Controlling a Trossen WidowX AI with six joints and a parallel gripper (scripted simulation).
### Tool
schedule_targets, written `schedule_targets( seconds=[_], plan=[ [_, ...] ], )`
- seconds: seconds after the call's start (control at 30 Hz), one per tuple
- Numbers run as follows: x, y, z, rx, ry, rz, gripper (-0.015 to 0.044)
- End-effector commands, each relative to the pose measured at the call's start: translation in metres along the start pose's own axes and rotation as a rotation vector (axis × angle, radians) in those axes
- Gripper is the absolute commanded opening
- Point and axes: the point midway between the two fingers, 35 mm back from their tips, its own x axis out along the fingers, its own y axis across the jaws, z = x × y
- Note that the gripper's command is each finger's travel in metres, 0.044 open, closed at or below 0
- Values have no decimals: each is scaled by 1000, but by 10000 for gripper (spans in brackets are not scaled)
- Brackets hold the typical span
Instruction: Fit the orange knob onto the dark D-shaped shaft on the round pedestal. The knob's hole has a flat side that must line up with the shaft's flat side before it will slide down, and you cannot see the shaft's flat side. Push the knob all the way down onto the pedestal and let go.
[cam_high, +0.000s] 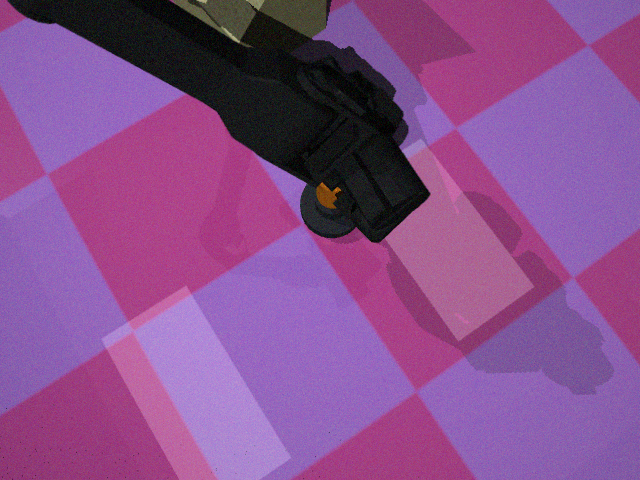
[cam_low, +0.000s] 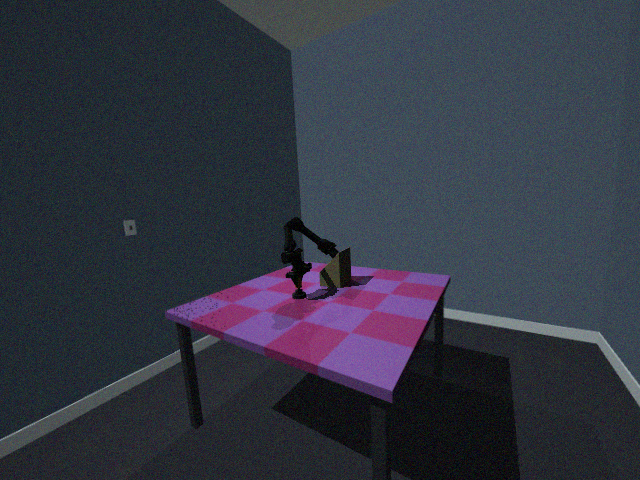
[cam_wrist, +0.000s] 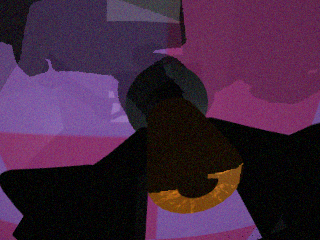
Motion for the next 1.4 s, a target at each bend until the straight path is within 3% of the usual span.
schedule_targets(
  seconds=[0.0,0.37,1.37],
  plan=[
    [-2,-1,-1,-2,1,0,0],
    [-3,1,-1,-209,1,0,0],
    [0,2,1,-211,1,1,0]
  ],
)
